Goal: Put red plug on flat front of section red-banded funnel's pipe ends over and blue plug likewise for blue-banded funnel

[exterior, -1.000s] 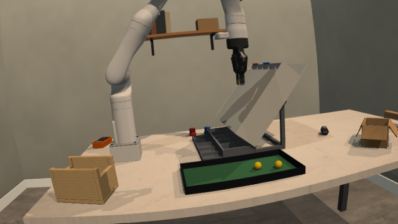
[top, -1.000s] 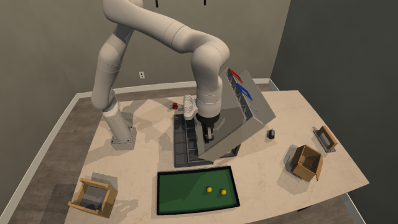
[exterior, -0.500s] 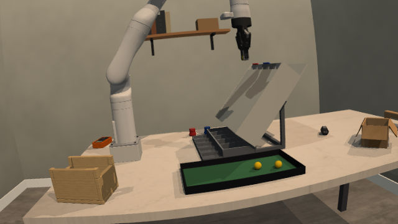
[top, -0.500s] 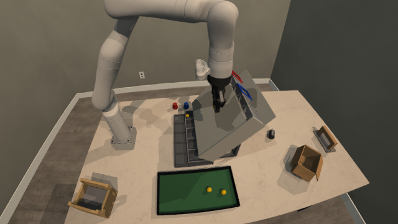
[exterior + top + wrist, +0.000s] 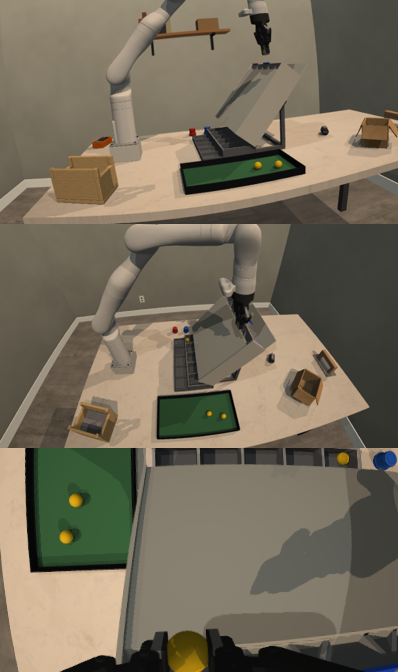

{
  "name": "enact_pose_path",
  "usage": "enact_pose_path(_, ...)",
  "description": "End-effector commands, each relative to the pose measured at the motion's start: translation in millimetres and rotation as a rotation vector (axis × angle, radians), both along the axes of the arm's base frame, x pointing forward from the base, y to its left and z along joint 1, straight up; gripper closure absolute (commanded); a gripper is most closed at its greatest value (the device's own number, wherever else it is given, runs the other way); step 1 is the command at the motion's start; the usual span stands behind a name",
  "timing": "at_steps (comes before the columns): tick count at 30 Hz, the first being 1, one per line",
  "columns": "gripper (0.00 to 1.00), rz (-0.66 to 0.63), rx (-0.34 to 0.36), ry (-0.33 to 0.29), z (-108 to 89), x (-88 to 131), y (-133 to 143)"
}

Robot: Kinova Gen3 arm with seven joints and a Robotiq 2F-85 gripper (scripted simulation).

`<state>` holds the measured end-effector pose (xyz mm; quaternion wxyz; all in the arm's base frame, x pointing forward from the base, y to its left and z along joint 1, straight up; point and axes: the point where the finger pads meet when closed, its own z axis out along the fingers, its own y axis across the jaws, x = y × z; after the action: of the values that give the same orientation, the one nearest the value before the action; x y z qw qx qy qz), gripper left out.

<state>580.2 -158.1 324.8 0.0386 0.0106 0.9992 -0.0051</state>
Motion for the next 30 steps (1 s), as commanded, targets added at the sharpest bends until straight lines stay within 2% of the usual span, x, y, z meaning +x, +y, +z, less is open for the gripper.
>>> enact_pose_path(1,1.00,-0.016,0.019,0.066,-14.7,63.0,-8.7)
enact_pose_path(7,1.00,-0.016,0.019,0.066,-14.7,63.0,-8.7)
enact_pose_path(8,1.00,-0.009,0.003,0.081,-15.0,81.9,-9.8)
enact_pose_path(30,1.00,-0.010,0.004,0.081,-13.7,82.2,-10.8)
